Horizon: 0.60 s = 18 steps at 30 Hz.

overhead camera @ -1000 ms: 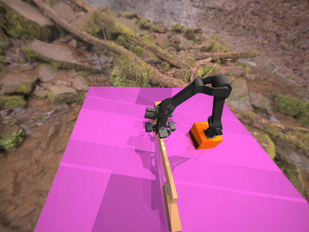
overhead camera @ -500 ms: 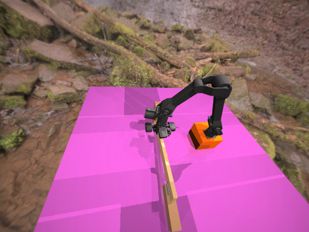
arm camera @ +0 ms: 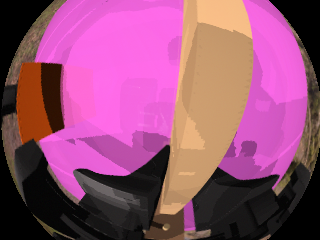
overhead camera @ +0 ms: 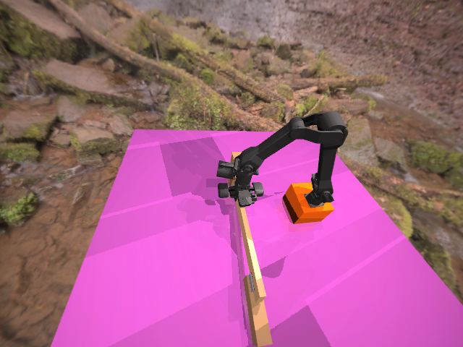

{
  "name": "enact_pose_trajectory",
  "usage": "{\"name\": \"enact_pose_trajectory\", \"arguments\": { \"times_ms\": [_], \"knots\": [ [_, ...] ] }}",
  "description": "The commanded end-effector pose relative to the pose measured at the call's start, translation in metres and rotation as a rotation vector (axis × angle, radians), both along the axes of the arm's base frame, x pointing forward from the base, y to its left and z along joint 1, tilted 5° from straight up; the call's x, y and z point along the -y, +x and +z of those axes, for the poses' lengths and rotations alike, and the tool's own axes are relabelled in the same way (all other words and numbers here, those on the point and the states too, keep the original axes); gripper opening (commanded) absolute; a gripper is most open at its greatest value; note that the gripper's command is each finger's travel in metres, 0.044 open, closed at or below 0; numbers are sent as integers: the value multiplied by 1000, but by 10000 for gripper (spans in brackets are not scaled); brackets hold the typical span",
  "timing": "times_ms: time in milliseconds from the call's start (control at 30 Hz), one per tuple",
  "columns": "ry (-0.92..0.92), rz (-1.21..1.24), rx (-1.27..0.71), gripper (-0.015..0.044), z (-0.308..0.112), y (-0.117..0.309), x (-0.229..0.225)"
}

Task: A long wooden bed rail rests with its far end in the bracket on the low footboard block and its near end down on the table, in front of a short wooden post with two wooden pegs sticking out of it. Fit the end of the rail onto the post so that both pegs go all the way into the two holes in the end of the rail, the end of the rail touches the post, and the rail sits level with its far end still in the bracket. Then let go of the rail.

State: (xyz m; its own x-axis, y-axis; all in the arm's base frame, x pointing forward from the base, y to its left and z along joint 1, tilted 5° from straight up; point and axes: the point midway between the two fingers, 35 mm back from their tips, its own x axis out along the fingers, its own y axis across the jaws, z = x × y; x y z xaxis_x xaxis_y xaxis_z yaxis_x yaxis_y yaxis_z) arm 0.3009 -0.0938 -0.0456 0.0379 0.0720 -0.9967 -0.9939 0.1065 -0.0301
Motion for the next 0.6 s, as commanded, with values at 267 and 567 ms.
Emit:
{"name": "enact_pose_trajectory", "arguments": {
  "times_ms": [267, 567],
  "knots": [
    [-4, 3, 9, 0, 10, 3, 1],
    [-4, 3, 9, 0, 15, 5, 2]
  ]
}}
